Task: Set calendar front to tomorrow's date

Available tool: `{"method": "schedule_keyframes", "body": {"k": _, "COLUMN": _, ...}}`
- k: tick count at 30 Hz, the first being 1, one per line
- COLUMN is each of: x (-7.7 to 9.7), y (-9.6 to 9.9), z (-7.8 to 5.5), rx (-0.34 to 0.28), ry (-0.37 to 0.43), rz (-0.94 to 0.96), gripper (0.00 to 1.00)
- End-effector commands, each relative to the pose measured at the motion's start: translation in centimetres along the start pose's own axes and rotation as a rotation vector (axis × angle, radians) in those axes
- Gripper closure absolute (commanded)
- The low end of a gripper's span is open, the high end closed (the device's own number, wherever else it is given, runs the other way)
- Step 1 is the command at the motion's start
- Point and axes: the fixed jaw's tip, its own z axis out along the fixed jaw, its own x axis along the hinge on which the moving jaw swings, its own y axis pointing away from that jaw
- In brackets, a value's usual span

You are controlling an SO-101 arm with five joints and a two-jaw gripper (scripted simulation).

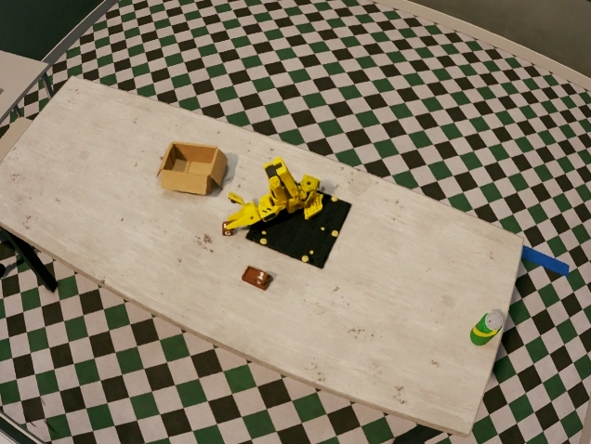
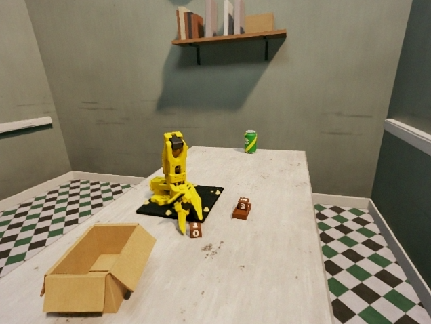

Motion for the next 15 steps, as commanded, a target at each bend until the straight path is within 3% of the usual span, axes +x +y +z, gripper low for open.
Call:
{"method": "schedule_keyframes", "body": {"k": 1, "x": -2.2, "y": 2.0, "z": -0.9, "rx": -0.127, "ry": -0.085, "rz": 0.147, "gripper": 0.65}}
{"method": "schedule_keyframes", "body": {"k": 5, "x": -2.3, "y": 2.1, "z": -0.8, "rx": -0.132, "ry": -0.090, "rz": 0.158, "gripper": 0.65}}
{"method": "schedule_keyframes", "body": {"k": 15, "x": -5.5, "y": 5.0, "z": -0.6, "rx": -0.273, "ry": -0.196, "rz": 0.355, "gripper": 0.65}}
